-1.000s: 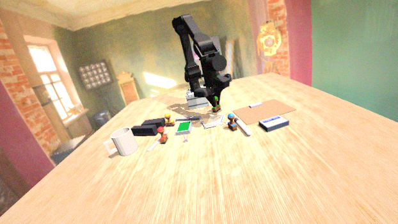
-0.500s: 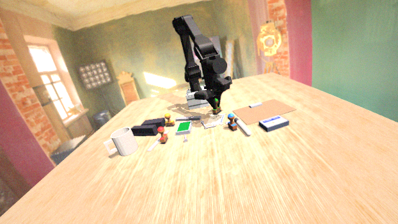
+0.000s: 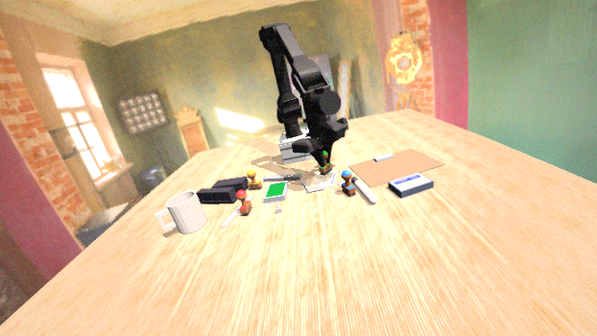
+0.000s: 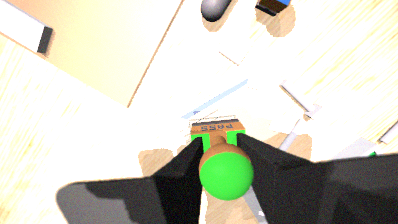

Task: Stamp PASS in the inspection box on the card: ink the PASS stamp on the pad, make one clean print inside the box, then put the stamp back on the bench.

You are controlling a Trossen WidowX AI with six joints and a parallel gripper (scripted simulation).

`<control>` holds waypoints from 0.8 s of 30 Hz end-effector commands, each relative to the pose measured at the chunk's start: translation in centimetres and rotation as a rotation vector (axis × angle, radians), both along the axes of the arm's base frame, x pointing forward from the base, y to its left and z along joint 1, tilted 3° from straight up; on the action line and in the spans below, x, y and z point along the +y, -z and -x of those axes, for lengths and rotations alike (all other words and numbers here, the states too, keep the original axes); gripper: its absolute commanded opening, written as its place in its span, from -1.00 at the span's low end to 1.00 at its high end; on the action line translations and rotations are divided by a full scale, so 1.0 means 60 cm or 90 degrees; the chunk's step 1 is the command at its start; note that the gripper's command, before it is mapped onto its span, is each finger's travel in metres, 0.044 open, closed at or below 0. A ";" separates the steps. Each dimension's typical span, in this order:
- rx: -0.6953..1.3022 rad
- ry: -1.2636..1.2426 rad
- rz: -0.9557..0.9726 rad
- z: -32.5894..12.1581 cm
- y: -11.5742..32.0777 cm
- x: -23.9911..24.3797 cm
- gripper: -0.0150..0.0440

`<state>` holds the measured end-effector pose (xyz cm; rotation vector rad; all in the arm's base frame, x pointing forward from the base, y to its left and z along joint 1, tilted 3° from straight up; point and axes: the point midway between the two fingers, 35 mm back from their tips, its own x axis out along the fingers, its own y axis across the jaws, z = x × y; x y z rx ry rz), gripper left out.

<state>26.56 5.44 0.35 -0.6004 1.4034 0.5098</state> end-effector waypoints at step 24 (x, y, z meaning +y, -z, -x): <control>0.005 -0.003 0.003 0.006 0.023 -0.003 -0.49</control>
